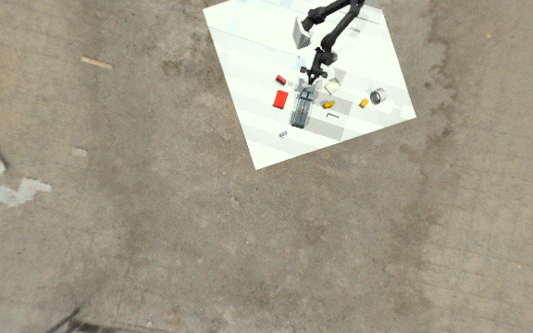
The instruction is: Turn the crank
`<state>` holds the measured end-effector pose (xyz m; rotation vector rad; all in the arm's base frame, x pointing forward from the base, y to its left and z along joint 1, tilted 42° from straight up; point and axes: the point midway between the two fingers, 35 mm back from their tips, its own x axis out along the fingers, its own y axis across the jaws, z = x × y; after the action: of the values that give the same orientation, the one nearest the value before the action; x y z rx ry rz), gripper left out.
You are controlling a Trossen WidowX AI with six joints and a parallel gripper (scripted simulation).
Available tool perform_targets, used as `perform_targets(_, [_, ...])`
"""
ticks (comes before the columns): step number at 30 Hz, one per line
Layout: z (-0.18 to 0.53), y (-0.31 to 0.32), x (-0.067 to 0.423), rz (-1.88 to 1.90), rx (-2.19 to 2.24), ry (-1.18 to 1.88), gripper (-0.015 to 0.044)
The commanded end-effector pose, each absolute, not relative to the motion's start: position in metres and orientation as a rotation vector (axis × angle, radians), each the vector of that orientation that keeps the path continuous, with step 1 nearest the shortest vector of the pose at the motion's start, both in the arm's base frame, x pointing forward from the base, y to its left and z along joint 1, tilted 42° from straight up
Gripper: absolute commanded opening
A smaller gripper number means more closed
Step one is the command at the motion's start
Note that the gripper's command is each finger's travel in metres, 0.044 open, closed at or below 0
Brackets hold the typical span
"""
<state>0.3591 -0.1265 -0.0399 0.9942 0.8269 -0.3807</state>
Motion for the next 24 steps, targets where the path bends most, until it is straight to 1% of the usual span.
perform_targets(1, [-0.0465,-0.1299,0.3535,-0.405,0.993,0.838,0.0000])
perform_targets(24, [-0.0490,-0.1300,0.3524,-0.405,0.993,0.838,0.0000])
